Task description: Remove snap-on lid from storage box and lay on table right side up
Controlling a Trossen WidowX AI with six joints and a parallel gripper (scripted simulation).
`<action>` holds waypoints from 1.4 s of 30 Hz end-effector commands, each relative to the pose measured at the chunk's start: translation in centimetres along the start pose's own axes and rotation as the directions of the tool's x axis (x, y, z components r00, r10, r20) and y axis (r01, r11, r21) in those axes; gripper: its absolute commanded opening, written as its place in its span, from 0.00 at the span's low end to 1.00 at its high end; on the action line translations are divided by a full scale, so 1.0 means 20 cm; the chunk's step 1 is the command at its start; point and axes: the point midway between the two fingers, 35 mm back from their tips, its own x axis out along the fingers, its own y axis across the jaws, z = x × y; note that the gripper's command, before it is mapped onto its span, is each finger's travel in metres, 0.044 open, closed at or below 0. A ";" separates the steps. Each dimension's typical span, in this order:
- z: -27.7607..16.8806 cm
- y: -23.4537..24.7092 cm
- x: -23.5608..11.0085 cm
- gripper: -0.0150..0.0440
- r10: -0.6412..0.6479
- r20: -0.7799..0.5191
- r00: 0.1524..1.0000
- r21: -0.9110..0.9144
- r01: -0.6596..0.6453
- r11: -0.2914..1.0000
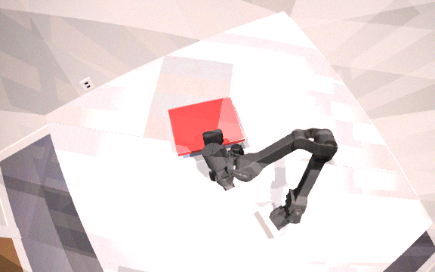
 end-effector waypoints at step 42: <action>0.00 0.03 0.00 0.25 0.002 -0.005 1.000 0.002 -0.002 1.000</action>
